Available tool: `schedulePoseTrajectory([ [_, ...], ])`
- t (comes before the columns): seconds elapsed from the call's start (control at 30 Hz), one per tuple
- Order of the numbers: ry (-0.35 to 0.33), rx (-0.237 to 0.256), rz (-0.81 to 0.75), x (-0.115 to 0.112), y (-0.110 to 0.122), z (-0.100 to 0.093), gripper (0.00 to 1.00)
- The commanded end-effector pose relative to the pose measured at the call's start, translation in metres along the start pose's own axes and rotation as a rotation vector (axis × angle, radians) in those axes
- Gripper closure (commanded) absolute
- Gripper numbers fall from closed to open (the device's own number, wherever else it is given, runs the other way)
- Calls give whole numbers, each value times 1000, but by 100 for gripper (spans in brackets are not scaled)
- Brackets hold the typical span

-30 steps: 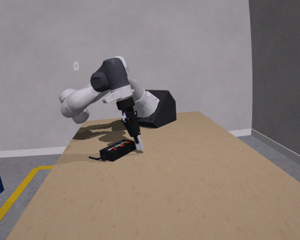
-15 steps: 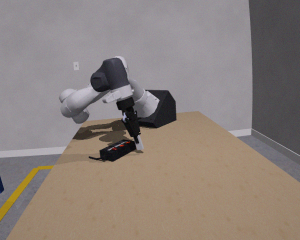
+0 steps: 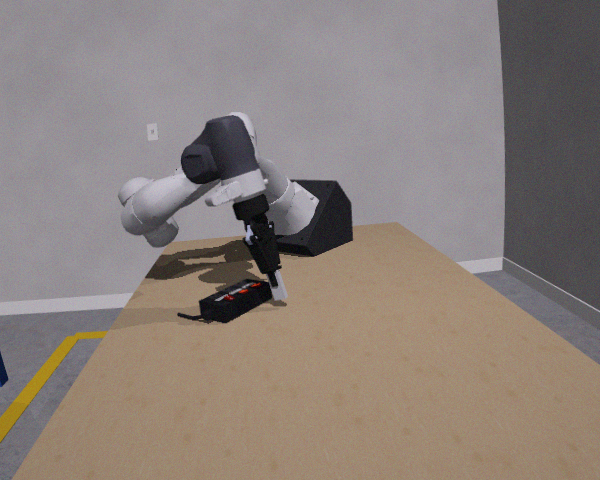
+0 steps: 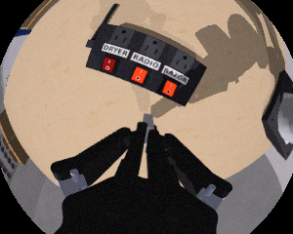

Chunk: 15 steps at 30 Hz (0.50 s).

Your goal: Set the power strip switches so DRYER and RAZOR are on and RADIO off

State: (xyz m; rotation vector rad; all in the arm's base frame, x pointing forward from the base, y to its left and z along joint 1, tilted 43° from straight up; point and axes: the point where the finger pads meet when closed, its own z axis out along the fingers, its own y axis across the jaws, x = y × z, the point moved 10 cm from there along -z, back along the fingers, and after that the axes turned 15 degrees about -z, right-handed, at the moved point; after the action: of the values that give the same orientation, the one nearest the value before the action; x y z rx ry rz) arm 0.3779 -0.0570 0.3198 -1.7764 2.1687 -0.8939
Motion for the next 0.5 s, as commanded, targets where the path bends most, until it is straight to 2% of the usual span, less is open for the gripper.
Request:
schedulePoseTrajectory([
  [0.0, -3, 2, -4, 0, 0, 0, 100],
  [0.47, -3, 2, -4, 0, 0, 0, 100],
])
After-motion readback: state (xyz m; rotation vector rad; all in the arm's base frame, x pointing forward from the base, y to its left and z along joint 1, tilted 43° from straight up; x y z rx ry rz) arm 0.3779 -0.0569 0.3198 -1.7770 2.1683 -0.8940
